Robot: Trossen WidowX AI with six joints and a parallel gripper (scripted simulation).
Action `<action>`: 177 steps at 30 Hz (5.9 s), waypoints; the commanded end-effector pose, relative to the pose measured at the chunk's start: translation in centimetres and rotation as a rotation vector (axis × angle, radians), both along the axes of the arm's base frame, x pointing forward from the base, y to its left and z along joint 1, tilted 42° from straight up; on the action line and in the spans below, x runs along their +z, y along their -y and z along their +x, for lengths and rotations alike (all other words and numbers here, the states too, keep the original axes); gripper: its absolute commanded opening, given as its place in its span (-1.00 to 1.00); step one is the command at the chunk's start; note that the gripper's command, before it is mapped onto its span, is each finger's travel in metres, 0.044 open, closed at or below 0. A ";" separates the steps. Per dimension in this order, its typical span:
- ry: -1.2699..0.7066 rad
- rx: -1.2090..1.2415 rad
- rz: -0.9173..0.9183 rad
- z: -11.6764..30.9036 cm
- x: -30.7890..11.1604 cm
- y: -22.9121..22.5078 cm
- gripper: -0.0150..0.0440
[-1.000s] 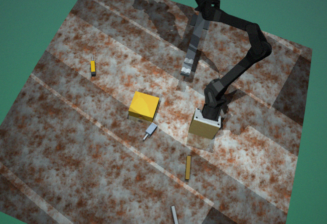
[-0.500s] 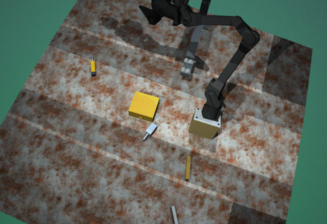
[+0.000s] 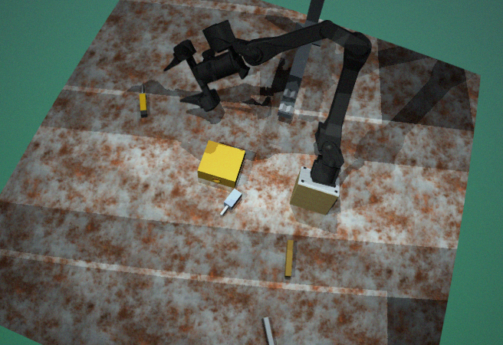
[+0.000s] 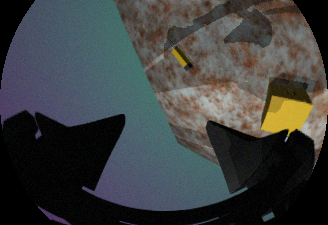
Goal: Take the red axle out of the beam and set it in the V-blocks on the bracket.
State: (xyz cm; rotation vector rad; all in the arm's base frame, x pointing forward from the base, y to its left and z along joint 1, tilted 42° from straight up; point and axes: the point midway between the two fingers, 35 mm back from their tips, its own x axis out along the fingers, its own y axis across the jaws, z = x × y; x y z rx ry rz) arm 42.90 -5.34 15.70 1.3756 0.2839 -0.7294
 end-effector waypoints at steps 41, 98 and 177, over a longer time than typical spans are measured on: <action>-0.731 -0.571 -0.193 -20.0 -24.4 -7.3 1.00; -0.730 -0.570 -0.192 -20.0 -26.3 -5.8 -0.49; -0.949 -0.239 -0.366 -15.5 -7.6 7.2 -0.49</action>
